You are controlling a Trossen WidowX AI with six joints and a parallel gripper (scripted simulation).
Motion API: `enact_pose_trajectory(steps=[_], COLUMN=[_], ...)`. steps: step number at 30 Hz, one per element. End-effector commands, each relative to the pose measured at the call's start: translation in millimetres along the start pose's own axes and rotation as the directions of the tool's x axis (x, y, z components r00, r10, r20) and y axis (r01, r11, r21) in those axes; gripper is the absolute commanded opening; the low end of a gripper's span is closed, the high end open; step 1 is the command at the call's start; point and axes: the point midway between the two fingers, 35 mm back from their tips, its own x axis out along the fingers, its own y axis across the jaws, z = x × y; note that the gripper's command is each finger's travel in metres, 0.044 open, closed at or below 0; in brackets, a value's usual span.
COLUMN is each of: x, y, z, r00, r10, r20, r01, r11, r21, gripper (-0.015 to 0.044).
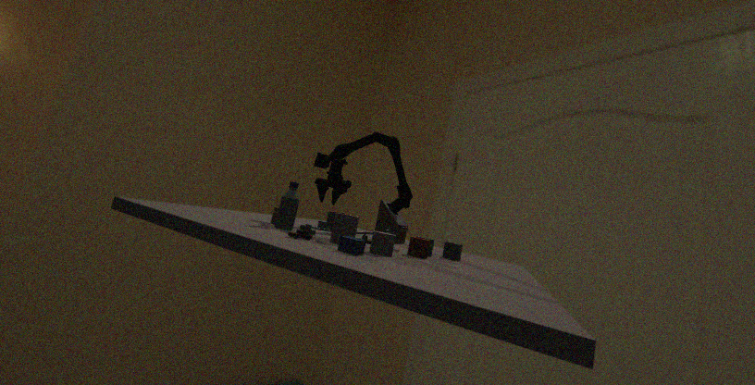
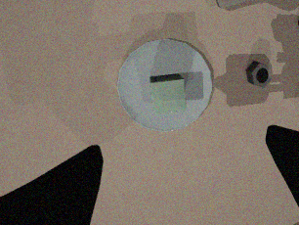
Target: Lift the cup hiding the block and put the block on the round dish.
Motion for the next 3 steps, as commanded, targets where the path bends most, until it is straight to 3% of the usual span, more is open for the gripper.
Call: enact_pose_trajectory(steps=[1, 3], x=[-1.1, -1.1], y=[1.6, 1.6], z=[0.4, 0.4], r00=[1.0, 1.0], r10=[0.008, 0.008], r20=[0.001, 0.001], r01=[-0.008, -0.008], r11=[1.0, 1.0], r21=[-0.005, -0.005], gripper=[0.044, 0.044])
